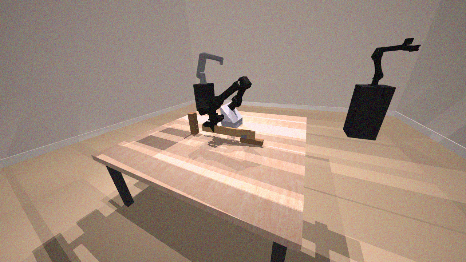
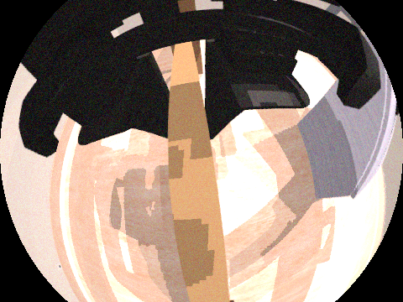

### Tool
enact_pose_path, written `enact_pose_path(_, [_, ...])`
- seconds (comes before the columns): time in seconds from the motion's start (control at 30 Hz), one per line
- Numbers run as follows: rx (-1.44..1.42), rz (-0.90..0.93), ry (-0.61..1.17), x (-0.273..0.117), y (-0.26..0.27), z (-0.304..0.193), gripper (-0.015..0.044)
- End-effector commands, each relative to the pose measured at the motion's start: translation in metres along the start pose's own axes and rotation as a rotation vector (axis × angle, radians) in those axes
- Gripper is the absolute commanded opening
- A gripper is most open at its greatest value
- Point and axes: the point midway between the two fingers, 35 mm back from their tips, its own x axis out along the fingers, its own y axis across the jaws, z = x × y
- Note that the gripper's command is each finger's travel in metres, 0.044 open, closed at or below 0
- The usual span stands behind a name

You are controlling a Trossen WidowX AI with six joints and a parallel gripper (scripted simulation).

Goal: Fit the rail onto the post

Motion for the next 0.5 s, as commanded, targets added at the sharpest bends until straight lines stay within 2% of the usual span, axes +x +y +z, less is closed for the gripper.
enact_pose_path(0.0, [-0.002, -0.009, 0.001, -0.0022, -0.0022, 0.0, 0.0])
enact_pose_path(0.47, [-0.002, -0.009, 0.001, -0.0007, -0.0027, 0.0001, 0.0])
